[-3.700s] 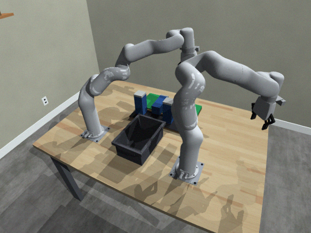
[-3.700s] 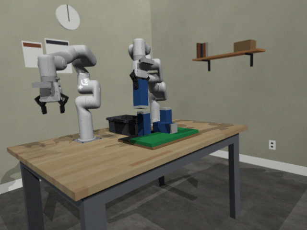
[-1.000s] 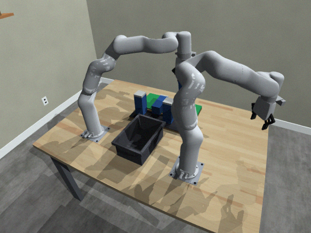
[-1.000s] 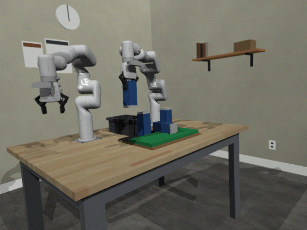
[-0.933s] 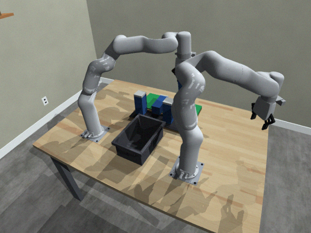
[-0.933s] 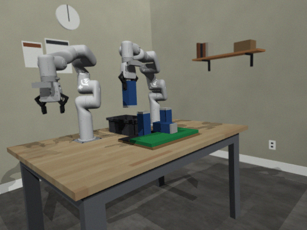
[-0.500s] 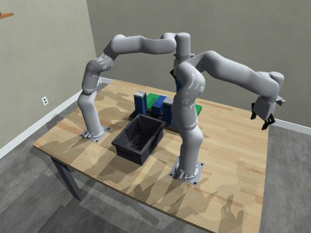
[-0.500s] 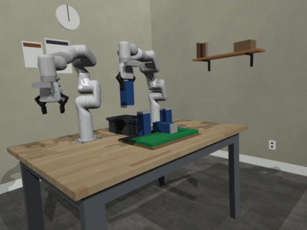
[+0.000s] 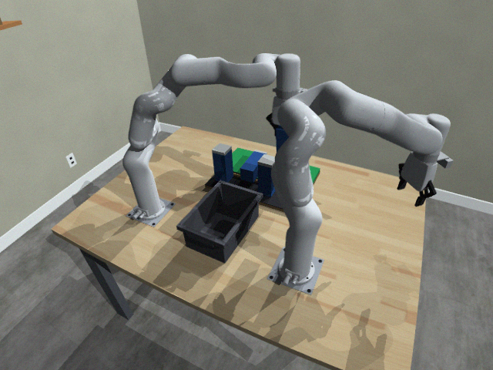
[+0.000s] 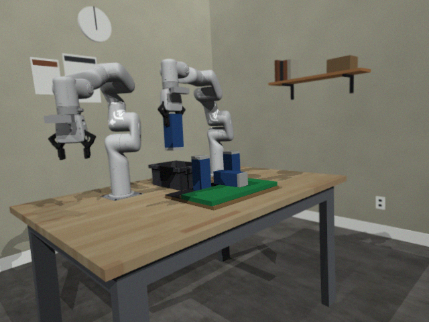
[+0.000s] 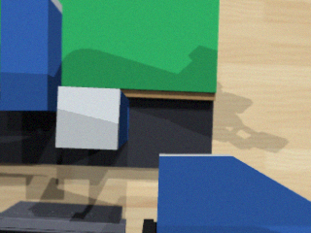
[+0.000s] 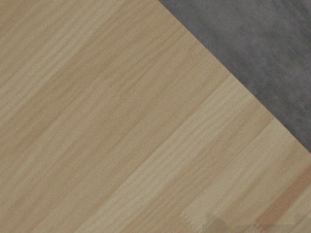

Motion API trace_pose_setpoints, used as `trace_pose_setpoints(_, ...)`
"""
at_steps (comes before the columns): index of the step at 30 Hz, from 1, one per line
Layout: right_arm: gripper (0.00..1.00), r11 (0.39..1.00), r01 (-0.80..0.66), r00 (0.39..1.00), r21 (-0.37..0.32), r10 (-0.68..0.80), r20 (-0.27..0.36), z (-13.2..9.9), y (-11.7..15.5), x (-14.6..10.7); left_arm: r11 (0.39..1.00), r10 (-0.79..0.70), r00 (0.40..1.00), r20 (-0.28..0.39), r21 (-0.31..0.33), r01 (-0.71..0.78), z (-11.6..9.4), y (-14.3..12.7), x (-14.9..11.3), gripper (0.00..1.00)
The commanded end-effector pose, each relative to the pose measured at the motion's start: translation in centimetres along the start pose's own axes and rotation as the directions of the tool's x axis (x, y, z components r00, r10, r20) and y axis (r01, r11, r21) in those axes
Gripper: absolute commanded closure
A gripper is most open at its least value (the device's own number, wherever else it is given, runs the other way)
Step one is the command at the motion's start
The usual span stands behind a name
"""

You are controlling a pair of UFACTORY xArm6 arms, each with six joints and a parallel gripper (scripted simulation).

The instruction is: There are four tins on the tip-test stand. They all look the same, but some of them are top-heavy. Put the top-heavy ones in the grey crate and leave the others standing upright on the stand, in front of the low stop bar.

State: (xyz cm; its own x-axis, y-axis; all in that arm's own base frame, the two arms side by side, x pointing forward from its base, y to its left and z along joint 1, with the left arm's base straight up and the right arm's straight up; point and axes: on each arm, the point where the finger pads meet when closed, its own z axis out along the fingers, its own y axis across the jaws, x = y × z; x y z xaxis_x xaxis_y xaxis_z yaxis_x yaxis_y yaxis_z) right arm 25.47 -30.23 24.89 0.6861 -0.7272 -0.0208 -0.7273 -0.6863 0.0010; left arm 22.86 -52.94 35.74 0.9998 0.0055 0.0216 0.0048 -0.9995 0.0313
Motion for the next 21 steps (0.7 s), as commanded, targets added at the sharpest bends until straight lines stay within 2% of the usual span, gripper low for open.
trace_pose_setpoints(1, 0.0, 1.0, 0.0, 1.0, 0.0, 0.0, -0.004, -0.2, 0.0, 0.1, 1.0, 0.0, 1.0, -0.001, 0.0, 0.0, -0.3, 0.1, -0.6, 1.0)
trace_pose_setpoints(21, 0.0, 1.0, 0.0, 1.0, 0.0, 0.0, -0.004, -0.2, 0.0, 0.1, 1.0, 0.0, 1.0, 0.018, 0.025, 0.0, -0.4, -0.2, -4.8, 1.0)
